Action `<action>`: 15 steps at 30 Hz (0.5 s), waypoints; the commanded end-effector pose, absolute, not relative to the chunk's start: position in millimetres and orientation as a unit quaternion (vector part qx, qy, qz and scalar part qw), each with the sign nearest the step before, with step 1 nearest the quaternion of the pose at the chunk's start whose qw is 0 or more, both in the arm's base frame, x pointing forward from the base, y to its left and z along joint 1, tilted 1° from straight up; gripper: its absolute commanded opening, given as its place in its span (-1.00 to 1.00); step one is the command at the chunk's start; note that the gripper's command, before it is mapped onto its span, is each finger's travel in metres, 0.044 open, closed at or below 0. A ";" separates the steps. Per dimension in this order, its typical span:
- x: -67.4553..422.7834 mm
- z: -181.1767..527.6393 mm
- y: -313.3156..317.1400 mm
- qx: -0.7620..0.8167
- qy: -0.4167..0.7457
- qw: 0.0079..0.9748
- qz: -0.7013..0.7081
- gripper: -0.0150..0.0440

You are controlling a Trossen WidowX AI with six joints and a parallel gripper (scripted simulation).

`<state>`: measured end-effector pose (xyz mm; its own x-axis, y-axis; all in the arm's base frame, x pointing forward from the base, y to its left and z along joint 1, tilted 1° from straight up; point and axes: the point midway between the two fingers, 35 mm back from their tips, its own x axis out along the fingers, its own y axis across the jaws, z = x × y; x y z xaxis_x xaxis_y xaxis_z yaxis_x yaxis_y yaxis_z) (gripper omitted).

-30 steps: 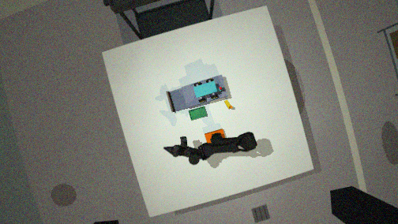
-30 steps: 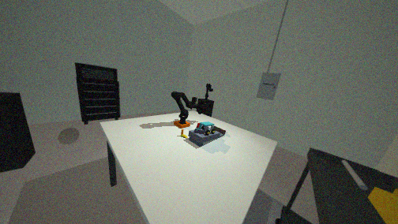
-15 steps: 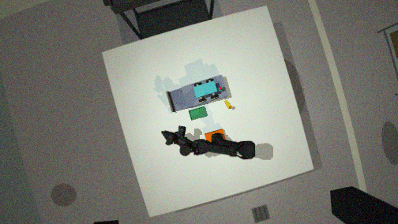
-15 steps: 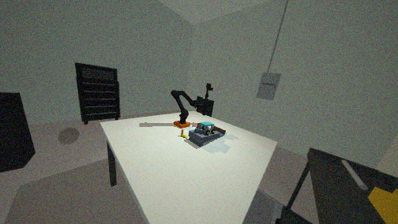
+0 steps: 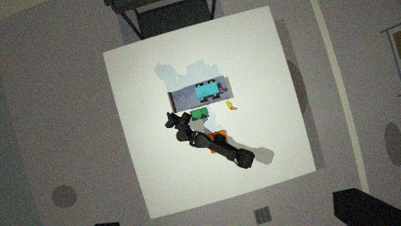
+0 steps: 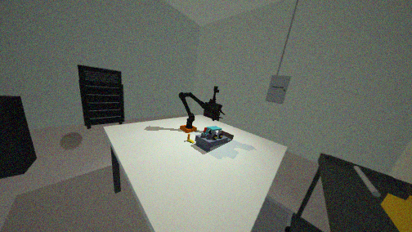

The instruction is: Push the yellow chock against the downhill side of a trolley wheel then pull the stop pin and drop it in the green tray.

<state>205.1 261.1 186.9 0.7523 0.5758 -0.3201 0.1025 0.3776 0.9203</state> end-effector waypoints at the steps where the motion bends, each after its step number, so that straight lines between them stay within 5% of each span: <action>1: 234.4 186.4 241.3 0.515 0.302 0.795 0.110 0.15; 15: 304.7 185.1 158.3 0.459 0.276 0.844 -0.031 0.15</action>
<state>289.1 181.1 185.2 0.8451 0.2714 -0.4605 0.2565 0.5500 0.7948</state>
